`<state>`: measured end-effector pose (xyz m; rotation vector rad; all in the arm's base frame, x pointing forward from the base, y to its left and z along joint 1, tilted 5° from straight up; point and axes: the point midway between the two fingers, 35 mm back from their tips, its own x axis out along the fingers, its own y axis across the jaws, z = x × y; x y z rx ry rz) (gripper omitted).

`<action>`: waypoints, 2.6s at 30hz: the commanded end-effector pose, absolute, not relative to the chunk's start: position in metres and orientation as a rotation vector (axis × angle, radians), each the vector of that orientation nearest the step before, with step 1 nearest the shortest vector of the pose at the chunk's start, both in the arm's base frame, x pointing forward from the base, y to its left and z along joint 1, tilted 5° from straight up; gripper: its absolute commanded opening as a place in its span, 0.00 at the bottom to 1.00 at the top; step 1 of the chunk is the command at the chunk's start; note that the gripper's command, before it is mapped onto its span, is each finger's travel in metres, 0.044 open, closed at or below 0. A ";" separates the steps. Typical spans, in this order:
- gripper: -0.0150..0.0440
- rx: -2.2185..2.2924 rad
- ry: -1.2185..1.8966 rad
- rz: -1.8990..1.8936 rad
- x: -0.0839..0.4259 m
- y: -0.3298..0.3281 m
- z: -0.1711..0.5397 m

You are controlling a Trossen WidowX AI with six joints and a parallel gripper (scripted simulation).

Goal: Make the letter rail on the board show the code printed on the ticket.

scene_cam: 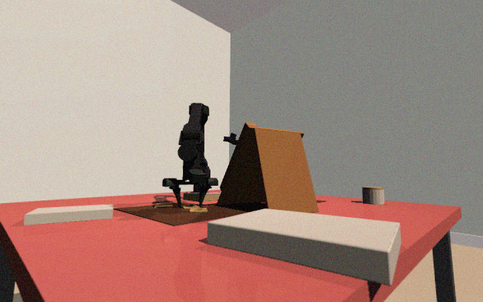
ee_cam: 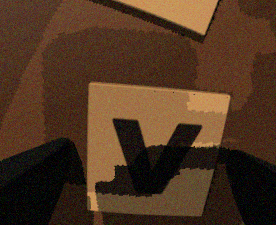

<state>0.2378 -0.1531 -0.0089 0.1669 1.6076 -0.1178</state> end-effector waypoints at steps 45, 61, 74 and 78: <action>0.66 0.164 1.612 -0.121 0.237 -0.153 -0.010; 0.25 0.164 1.612 -0.121 0.238 -0.151 -0.001; 0.25 0.164 1.612 -0.121 0.238 -0.150 0.005; 0.25 0.164 1.612 -0.121 0.238 -0.150 0.007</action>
